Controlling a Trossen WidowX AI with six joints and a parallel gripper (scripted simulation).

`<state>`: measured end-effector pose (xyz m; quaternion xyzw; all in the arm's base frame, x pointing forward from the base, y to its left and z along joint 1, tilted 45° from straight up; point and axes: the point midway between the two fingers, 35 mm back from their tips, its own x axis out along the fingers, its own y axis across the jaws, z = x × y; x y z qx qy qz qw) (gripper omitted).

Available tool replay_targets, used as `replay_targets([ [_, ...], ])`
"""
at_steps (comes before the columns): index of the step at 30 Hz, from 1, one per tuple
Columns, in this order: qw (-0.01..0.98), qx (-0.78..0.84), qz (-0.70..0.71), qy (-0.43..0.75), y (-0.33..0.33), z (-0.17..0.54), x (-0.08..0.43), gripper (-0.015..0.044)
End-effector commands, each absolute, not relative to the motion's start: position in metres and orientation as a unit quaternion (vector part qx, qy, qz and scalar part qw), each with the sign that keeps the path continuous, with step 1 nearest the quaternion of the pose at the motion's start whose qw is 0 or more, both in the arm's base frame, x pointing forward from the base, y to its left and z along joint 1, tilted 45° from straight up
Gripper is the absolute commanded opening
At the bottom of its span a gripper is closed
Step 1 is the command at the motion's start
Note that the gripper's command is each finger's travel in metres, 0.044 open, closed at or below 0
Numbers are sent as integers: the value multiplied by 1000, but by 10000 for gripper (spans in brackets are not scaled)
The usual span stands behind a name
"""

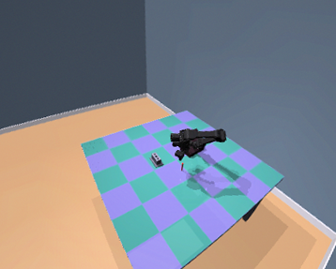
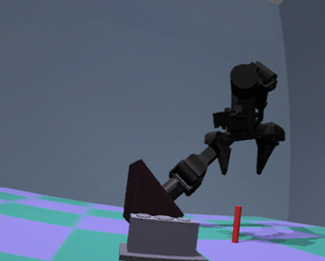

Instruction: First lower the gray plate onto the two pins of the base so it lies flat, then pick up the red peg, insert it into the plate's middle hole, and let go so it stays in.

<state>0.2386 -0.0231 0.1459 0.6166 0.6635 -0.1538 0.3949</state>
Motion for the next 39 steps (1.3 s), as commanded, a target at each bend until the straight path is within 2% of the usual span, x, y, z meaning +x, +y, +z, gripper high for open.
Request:
replay_targets([
  [1,397,614,-147,666,-17,145,236,440],
  [11,397,614,-146,666,16,112,239,440],
  [39,398,614,-146,666,46,82,243,440],
])
